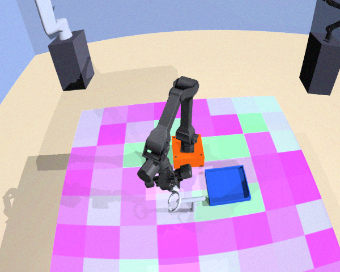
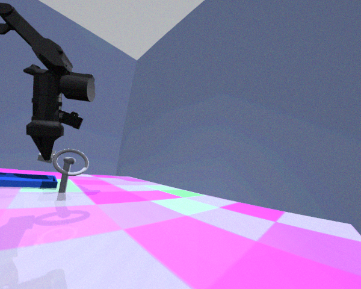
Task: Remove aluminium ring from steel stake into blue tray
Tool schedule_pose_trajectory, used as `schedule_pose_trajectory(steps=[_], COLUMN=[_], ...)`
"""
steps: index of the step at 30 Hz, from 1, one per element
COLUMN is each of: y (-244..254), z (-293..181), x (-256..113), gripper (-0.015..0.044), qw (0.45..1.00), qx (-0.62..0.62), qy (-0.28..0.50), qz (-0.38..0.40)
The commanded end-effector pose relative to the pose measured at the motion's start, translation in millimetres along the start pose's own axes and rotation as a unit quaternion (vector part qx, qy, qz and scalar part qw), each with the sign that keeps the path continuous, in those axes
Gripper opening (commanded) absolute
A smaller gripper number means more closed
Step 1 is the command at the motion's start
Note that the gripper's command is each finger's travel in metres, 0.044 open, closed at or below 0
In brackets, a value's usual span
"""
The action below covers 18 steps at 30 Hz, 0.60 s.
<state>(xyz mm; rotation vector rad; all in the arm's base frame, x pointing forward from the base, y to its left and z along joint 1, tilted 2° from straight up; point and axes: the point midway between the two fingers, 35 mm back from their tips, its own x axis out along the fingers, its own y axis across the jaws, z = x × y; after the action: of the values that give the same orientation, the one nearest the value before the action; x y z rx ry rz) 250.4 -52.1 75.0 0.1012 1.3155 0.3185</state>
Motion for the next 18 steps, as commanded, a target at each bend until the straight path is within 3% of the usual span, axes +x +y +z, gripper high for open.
schedule_pose_trajectory(steps=[1,18], y=[-2.5,-13.4], z=[1.7,2.2], x=[-1.7,-4.6], gripper=[0.0,0.0], qw=[1.0,1.0], qx=[-0.003,-0.004], qy=[-0.003,-0.003], qz=[0.002,0.001])
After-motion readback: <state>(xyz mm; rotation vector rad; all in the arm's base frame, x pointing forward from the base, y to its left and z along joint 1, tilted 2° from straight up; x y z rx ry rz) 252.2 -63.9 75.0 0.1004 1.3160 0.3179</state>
